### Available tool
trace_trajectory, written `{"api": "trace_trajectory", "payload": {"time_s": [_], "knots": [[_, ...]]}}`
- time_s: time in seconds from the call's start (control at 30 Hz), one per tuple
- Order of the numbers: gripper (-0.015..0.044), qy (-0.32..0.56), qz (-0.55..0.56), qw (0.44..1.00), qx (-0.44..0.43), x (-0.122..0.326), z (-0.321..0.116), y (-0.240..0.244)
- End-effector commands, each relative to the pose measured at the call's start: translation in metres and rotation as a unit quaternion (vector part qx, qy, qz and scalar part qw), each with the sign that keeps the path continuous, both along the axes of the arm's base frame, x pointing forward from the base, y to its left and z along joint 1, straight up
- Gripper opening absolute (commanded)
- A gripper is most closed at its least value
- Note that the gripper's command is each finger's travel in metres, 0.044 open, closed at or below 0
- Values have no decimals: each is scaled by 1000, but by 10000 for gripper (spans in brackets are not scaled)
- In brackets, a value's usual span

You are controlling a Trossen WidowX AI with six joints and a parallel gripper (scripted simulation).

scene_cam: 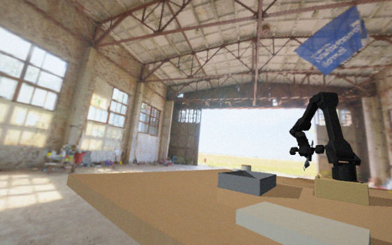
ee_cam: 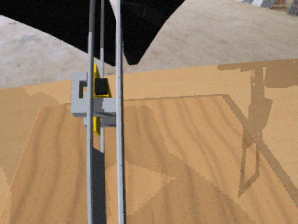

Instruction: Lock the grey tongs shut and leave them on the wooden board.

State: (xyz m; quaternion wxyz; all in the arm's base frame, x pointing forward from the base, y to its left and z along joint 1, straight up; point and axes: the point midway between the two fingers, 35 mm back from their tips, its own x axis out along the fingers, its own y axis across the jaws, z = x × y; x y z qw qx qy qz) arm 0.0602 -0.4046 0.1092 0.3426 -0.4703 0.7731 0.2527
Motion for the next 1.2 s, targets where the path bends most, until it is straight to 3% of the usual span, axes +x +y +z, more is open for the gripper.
{"api": "trace_trajectory", "payload": {"time_s": [0.0,0.97,1.17], "knots": [[-150,-19,-3,1000,22,-1,4,-3],[-150,-184,-54,948,253,-16,26,19],[-150,-194,-58,943,264,-16,28,22]]}}
